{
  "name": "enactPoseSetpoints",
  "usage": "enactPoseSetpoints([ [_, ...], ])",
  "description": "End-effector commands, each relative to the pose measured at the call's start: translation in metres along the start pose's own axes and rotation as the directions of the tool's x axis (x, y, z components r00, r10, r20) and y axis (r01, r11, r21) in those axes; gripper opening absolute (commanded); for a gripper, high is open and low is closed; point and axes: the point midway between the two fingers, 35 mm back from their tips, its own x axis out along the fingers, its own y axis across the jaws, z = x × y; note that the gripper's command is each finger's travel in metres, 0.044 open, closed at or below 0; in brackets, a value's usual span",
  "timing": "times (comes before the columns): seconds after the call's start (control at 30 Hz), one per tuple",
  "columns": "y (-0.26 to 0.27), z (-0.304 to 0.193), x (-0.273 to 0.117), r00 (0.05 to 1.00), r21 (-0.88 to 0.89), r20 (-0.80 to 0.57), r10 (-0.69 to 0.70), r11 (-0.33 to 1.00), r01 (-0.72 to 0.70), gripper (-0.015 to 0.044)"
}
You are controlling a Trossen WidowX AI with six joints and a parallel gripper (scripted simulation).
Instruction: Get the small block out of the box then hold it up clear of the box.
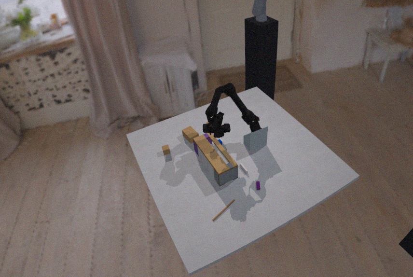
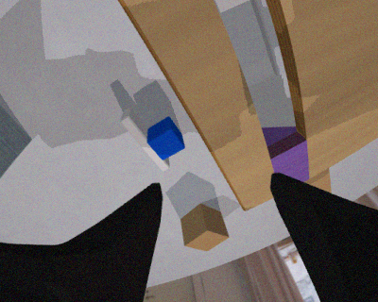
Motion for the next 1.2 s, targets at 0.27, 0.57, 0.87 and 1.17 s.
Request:
enactPoseSetpoints([
  [0.27, 0.01, -0.024, 0.001, 0.985, 0.985, 0.169, -0.019, 0.021, -0.169, 0.0285],
  [0.57, 0.013, -0.034, 0.001, 0.969, 0.78, 0.241, -0.055, -0.583, -0.228, 0.0285],
  [0.87, 0.015, -0.041, 0.0, 0.949, 0.298, 0.299, -0.1, -0.935, -0.192, 0.0285],
  [1.17, 0.016, -0.048, -0.001, 0.926, -0.275, 0.346, -0.151, -0.96, -0.054, 0.0285],
])
